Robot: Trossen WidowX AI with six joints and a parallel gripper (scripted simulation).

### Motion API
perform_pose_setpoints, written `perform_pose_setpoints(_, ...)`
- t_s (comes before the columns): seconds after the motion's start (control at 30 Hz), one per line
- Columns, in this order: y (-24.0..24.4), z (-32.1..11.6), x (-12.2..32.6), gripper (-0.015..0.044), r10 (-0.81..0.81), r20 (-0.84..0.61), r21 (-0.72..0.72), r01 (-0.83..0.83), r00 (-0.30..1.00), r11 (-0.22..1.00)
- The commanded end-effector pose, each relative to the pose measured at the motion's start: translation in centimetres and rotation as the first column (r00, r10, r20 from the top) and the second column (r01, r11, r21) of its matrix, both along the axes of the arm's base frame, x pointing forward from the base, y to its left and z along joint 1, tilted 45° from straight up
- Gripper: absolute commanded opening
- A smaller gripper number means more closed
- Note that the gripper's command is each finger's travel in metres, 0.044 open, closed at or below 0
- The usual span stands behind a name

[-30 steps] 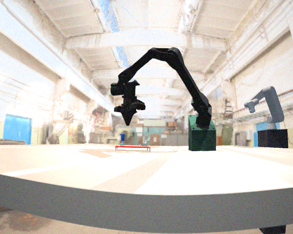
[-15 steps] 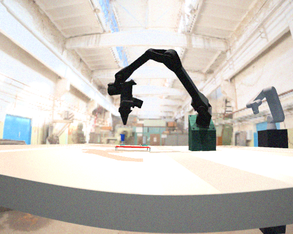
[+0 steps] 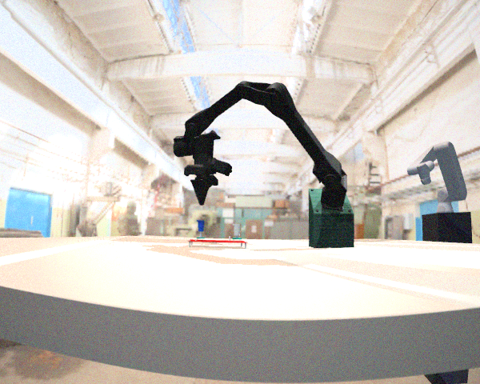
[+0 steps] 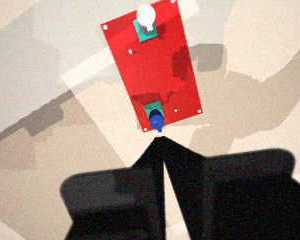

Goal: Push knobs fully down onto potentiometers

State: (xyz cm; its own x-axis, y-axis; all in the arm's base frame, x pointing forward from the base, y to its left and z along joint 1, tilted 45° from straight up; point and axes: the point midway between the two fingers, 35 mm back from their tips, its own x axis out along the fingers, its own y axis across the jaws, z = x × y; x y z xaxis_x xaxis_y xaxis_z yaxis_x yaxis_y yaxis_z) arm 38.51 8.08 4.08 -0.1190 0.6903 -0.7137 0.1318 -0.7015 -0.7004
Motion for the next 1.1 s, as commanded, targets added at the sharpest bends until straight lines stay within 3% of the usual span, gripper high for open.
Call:
perform_pose_setpoints(0.0,1.2,-1.1,-0.2,0.0000,-0.007,-0.013,0.002,0.007,1.000,1.000)
perform_pose_setpoints(1.07,2.8,-2.7,-0.5,0.0000,-0.007,-0.013,0.003,0.007,1.000,1.000)
